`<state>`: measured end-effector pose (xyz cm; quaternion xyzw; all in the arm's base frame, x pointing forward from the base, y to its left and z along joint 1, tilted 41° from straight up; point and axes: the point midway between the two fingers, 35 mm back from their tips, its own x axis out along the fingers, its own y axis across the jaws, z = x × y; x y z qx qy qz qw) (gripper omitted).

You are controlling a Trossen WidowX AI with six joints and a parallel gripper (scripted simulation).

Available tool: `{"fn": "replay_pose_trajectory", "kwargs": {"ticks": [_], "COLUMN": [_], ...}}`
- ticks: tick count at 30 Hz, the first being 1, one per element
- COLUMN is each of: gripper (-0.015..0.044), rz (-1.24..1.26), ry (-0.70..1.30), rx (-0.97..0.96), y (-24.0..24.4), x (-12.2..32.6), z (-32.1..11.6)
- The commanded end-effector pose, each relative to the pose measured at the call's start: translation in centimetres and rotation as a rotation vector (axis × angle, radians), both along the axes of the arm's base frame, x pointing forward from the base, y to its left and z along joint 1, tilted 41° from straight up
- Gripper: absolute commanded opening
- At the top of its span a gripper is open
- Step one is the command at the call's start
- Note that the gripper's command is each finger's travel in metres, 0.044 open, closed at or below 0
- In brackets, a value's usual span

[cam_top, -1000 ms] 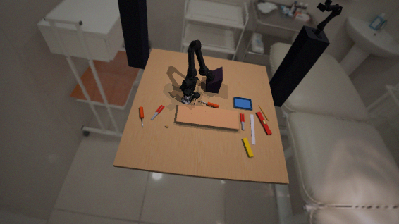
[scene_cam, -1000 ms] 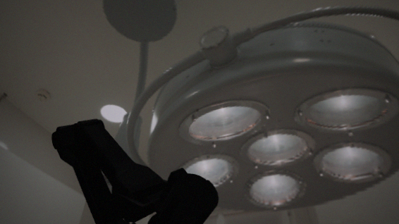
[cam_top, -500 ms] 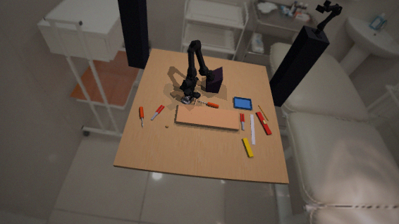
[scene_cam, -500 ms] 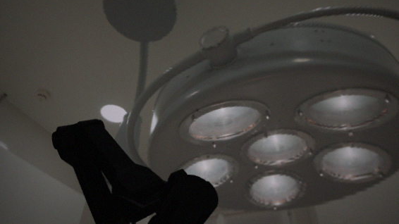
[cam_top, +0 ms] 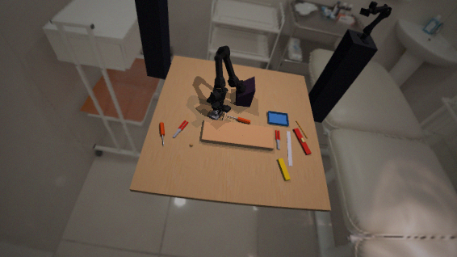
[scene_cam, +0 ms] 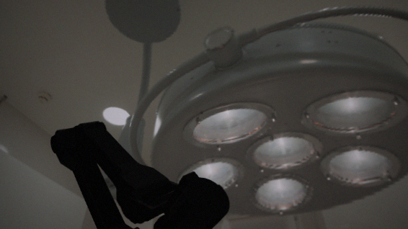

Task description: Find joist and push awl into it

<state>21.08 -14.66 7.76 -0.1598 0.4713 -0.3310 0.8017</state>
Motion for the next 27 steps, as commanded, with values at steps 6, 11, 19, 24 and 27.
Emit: {"fn": "replay_pose_trajectory", "kwargs": {"ticks": [6, 11, 19, 24, 27], "gripper": [0.0, 0.0, 0.0, 0.0, 0.0], "rz": [-0.004, -0.003, 0.003, 0.005, 0.019], "ry": [-0.023, -0.023, -0.029, -0.027, -0.014], "rx": [0.007, 0.005, -0.01, -0.011, -0.013], "y": [2.5, 3.9, 5.8, 5.8, 5.9], "x": [0.5, 0.2, -0.8, -0.8, -0.2], "z": [3.3, 4.9, 7.6, 7.7, 8.0]}}
